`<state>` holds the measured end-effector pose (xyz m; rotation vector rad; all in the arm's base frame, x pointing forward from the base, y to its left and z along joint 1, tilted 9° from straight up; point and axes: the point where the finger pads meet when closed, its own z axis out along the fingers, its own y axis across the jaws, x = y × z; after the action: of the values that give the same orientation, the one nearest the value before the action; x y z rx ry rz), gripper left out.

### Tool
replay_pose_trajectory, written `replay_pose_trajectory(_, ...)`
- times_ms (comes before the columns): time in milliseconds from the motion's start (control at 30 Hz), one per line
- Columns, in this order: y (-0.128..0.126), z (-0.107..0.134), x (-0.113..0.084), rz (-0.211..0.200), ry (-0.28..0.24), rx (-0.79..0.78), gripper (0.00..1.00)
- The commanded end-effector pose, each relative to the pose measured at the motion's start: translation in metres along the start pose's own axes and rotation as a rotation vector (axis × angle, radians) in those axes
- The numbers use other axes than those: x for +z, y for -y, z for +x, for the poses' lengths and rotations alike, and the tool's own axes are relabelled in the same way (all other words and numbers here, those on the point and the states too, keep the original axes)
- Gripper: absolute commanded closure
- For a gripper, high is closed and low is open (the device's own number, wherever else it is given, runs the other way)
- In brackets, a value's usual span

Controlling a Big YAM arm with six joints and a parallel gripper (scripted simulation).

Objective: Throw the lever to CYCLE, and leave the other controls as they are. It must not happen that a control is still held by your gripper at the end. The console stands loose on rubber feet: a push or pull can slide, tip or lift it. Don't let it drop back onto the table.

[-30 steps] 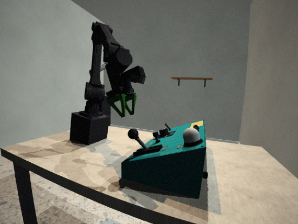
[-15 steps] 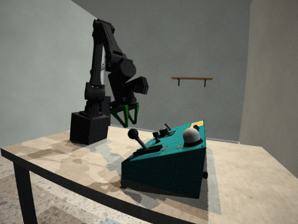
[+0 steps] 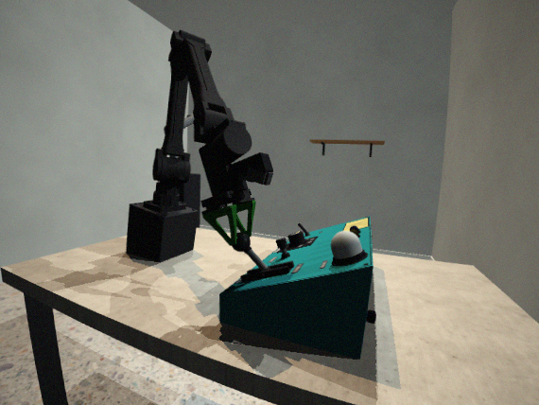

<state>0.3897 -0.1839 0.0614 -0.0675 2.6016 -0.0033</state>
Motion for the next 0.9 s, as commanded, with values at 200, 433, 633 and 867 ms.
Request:
replay_pose_trajectory(200,0.002,-0.013,0.008,0.008,0.023,0.001,0.3)
replay_pose_trajectory(433,0.003,-0.012,0.01,0.008,0.02,0.004,0.3)
replay_pose_trajectory(633,0.002,-0.012,0.01,0.006,0.018,0.005,0.3)
replay_pose_trajectory(867,0.002,-0.012,0.01,0.006,0.018,0.005,0.3)
